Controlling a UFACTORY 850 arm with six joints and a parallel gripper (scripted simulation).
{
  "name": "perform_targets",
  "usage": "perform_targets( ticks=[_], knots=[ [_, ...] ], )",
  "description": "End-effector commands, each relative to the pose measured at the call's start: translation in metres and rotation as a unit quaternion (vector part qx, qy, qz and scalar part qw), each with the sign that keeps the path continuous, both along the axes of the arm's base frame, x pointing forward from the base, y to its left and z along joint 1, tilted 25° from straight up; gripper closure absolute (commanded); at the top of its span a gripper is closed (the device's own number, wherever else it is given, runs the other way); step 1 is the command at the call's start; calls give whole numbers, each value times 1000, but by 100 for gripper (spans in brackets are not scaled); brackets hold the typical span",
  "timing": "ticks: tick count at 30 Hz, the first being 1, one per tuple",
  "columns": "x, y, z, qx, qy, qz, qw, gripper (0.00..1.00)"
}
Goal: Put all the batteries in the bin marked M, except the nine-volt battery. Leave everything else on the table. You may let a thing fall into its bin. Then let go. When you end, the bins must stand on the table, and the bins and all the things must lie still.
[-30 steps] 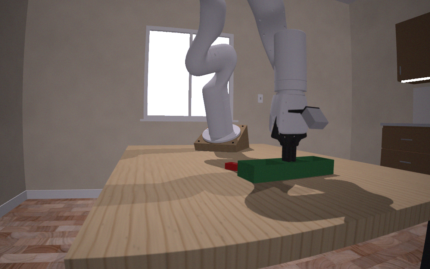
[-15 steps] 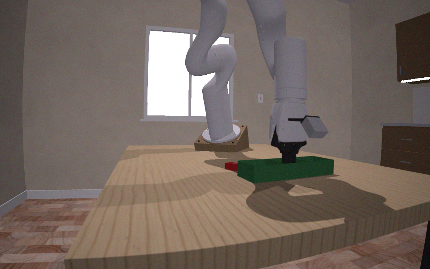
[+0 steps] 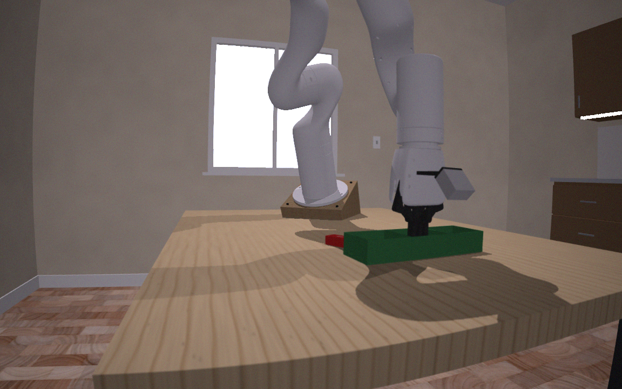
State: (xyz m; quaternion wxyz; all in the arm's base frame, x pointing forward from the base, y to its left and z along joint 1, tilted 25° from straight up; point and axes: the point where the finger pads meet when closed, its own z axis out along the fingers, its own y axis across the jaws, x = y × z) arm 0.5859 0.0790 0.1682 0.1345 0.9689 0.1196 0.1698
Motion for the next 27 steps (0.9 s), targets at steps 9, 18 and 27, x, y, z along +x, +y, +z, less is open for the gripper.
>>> perform_targets(
  ticks=[9,18,27],
  knots=[
    [1,0,1,0,-1,0,1000,93],
    [1,0,1,0,-1,0,1000,93],
    [0,1,3,0,-1,0,1000,93]
  ],
)
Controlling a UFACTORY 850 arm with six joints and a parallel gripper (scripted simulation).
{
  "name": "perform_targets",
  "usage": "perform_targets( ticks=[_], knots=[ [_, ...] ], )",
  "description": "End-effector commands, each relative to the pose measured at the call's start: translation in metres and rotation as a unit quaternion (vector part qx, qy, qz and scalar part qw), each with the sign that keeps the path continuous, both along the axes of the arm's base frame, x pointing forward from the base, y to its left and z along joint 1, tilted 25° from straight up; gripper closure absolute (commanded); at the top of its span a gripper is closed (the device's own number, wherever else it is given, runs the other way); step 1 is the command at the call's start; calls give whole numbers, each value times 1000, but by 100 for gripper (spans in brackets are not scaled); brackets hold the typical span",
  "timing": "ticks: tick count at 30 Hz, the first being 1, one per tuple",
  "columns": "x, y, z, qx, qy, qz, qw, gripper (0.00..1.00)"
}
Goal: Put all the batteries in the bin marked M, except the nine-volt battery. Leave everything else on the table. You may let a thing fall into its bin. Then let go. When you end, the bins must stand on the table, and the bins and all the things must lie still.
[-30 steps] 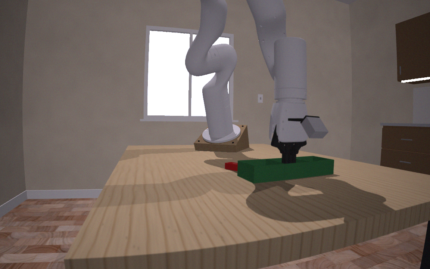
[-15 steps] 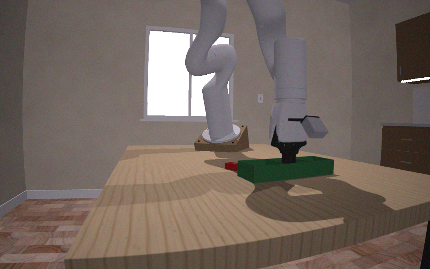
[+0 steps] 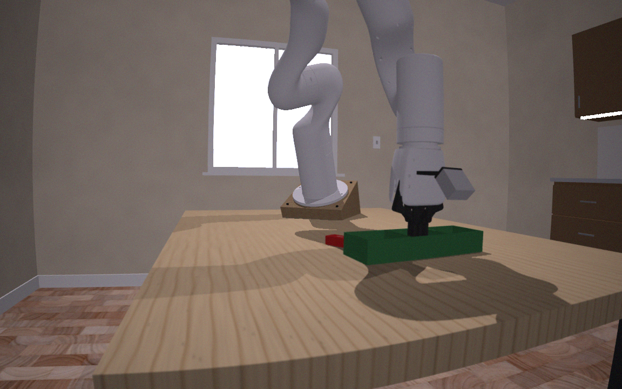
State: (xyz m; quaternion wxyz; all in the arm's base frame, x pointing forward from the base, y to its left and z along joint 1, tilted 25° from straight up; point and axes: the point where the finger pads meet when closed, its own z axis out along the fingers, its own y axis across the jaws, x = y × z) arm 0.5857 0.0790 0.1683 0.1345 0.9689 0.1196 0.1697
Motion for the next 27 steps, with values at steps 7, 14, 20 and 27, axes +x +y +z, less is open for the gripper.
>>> perform_targets(
  ticks=[7,14,20,27],
  knots=[
    [-4,3,11,0,-1,0,1000,93],
    [-6,4,17,0,-1,0,1000,93],
    [-9,6,25,0,-1,0,1000,93],
    [-18,12,48,0,-1,0,1000,93]
  ],
)
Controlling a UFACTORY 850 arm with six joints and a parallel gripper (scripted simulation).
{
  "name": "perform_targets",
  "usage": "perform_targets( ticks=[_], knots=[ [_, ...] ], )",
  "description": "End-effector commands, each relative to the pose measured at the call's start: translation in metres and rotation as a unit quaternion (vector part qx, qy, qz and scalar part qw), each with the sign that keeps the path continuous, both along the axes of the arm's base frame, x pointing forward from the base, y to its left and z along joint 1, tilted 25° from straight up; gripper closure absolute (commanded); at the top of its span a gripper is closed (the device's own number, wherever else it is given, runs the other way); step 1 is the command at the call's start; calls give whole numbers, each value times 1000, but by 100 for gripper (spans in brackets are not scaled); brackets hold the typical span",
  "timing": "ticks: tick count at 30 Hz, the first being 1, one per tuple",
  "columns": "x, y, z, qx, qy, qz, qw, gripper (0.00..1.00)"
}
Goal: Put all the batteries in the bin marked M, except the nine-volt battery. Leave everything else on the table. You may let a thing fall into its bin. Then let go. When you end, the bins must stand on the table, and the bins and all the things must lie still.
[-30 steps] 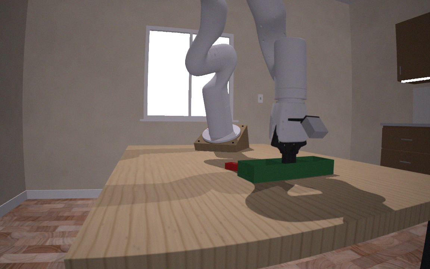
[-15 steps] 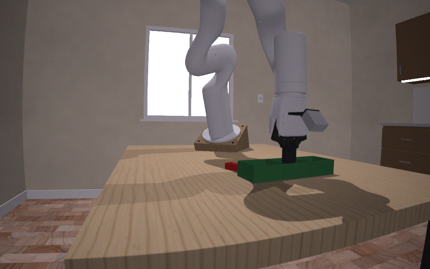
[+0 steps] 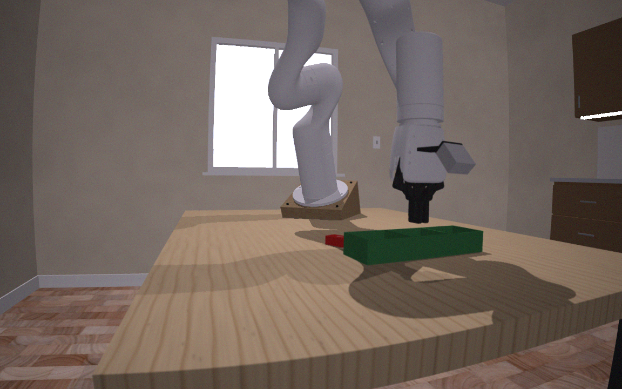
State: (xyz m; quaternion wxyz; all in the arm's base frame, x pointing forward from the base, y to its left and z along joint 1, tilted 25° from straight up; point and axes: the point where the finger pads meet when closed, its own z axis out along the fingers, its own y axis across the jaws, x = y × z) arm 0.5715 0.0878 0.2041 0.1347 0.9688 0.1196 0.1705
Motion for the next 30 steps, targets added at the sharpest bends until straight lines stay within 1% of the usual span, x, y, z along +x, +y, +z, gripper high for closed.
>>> perform_targets(
  ticks=[1,4,18,20,23,27,30],
  knots=[
    [-4,3,12,0,0,0,1000,93],
    [-4,3,12,0,0,0,1000,93],
    [-14,69,-8,0,0,0,1000,93],
    [-14,69,-8,0,0,0,1000,93],
    [-16,83,-12,0,0,0,1000,93],
    [-16,83,-12,0,0,0,1000,93],
    [-13,81,-19,0,0,0,1000,93]
  ],
)
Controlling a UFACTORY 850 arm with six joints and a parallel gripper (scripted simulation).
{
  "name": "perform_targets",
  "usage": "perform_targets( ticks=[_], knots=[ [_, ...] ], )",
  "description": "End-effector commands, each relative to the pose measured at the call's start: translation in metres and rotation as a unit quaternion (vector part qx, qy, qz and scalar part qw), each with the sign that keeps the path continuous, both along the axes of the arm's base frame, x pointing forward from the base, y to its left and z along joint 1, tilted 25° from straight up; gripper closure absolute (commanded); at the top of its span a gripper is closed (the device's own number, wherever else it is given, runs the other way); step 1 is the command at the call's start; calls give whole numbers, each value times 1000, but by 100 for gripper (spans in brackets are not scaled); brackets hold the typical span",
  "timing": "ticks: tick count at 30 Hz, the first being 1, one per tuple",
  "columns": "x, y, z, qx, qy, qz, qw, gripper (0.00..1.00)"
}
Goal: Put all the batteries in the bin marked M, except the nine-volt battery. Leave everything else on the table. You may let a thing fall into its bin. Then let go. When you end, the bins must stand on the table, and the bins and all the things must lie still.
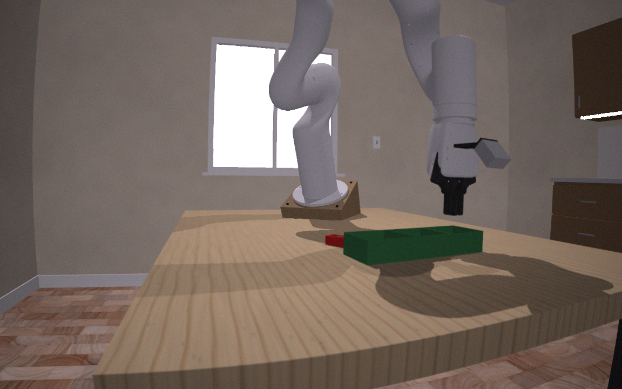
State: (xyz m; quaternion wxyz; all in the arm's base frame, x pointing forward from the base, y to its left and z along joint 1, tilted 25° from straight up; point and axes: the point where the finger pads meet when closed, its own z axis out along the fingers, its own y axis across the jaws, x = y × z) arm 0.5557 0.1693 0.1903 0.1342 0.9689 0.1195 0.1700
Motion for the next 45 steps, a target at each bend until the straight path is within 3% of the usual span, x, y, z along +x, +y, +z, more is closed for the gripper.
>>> perform_targets(
  ticks=[1,19,45],
  knots=[
    [3,-1,-8,0,-1,0,1000,93],
    [18,-10,-45,0,-1,0,1000,93],
    [18,-10,-45,0,-1,0,1000,93]
  ],
)
